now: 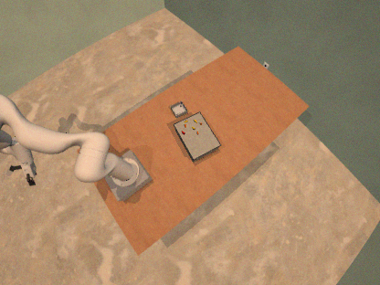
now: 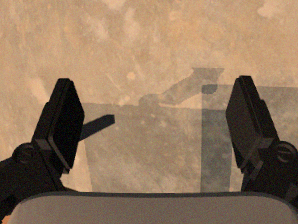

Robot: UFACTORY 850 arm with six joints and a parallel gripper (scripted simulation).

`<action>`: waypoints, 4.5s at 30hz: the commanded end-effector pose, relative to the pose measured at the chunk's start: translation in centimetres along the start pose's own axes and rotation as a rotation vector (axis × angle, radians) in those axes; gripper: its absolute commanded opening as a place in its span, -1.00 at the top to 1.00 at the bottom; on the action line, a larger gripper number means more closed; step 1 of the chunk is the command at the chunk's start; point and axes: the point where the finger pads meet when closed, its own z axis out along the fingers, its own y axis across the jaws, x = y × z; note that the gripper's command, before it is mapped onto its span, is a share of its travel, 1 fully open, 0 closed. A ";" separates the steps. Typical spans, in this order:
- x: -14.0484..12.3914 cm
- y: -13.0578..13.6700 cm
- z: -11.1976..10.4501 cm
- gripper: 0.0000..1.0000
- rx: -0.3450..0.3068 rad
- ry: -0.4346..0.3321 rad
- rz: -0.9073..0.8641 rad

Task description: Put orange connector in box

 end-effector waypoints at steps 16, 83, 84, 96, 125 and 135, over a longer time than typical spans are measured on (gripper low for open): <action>0.1 0.0 0.0 -1.00 -0.001 0.002 -0.001; -28.3 24.8 -31.0 -1.00 -0.361 0.006 0.400; -28.3 24.8 -31.0 -1.00 -0.361 0.006 0.400; -40.4 25.2 -39.7 -1.00 -0.458 -0.008 0.538; -68.0 13.5 -54.3 -1.00 -0.639 -0.057 0.878; -76.1 6.2 -57.0 -1.00 -0.685 -0.076 1.001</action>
